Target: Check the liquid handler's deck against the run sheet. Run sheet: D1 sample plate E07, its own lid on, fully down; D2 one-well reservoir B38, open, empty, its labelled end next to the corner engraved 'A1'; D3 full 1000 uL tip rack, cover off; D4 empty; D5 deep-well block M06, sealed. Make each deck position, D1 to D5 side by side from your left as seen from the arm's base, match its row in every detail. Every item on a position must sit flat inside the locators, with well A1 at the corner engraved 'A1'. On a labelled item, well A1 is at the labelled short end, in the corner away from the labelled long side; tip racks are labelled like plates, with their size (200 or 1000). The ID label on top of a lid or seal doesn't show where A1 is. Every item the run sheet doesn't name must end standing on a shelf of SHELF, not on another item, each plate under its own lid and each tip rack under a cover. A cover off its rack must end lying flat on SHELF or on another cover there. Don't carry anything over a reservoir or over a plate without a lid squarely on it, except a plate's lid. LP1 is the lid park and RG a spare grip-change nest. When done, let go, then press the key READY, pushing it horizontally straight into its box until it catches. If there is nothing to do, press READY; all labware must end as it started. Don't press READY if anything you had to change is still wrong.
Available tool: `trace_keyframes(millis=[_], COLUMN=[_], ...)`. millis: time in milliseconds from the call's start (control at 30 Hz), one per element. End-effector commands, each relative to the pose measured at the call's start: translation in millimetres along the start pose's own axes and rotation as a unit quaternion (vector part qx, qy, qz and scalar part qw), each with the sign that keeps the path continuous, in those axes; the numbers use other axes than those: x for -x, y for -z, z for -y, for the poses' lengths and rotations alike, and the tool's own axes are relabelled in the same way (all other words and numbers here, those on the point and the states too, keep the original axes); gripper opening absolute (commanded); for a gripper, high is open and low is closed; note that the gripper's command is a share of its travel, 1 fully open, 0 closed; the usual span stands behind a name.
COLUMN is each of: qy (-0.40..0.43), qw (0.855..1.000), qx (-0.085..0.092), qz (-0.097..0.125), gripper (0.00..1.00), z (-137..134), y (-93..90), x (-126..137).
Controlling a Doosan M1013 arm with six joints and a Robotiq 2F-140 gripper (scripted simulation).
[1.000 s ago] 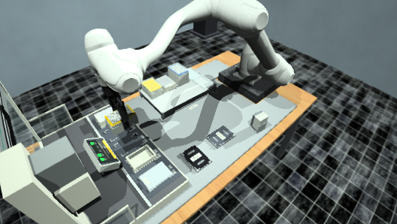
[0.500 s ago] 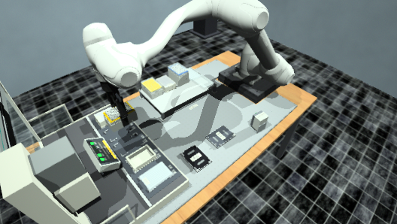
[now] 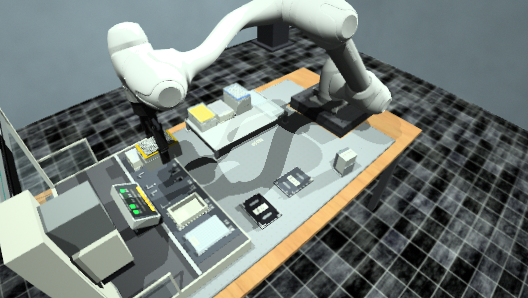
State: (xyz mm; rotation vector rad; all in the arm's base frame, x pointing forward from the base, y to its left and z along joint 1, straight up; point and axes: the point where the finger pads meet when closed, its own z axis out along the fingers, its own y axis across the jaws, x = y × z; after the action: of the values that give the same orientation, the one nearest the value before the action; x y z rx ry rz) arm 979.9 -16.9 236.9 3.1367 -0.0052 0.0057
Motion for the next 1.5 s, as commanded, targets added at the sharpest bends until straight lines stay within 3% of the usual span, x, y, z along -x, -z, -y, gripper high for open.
trace_keyframes(millis=[0, 500, 833, 1467], qy=[0.000, 0.000, 0.000, 0.000], qw=[1.000, 1.000, 1.000, 1.000], qx=[0.000, 0.000, 0.000, 0.000], qz=[-0.001, -0.001, -0.001, -0.001], gripper=[0.10, 0.10, 0.10, 0.10], z=[0.1, 0.1, 0.1, 0.1], y=[5.3, 26.7, 26.8, 26.6], x=[-0.2, -0.1, -0.2, 84.7])
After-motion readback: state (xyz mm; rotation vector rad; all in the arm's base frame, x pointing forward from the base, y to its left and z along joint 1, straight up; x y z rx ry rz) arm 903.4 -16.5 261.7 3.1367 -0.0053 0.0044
